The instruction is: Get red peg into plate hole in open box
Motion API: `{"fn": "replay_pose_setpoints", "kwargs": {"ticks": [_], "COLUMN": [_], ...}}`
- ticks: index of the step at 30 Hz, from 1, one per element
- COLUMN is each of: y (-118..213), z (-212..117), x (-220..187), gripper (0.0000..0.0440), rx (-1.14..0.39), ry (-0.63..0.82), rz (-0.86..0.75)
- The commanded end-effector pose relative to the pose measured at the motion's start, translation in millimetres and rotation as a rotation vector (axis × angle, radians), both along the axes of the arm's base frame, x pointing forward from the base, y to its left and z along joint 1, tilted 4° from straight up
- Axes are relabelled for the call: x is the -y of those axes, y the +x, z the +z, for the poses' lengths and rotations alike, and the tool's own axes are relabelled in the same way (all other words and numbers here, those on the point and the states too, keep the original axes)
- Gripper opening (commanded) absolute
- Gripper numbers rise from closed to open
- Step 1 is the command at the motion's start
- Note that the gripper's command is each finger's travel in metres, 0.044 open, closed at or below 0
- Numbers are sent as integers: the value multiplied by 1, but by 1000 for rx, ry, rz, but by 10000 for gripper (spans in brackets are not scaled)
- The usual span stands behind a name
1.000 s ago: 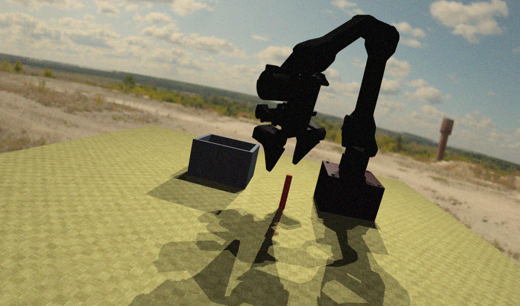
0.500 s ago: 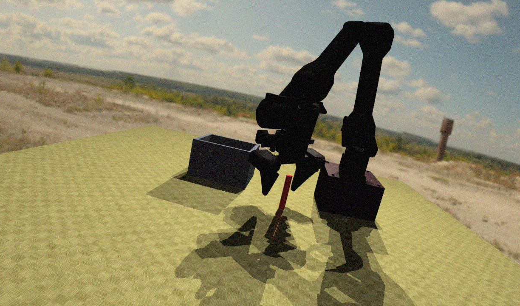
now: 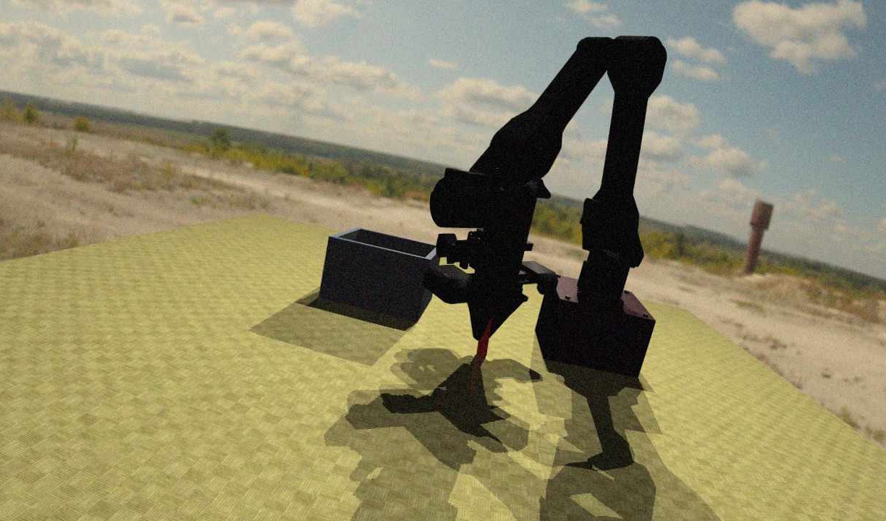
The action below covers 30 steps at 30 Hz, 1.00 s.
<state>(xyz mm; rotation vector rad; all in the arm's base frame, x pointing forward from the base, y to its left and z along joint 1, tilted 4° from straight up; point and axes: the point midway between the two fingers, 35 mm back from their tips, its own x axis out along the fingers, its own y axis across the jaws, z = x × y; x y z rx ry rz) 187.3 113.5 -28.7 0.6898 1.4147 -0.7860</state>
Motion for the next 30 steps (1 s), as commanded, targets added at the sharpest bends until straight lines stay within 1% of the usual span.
{"fn": "replay_pose_setpoints", "kwargs": {"ticks": [1, 17, 30], "y": [6, 46, 87], "z": [3, 55, 101], "x": [-1, 18, 43], "gripper": [0, 0, 0], "rx": [7, 149, 219], "ry": [12, -85, -142], "rz": [6, 110, 122]}}
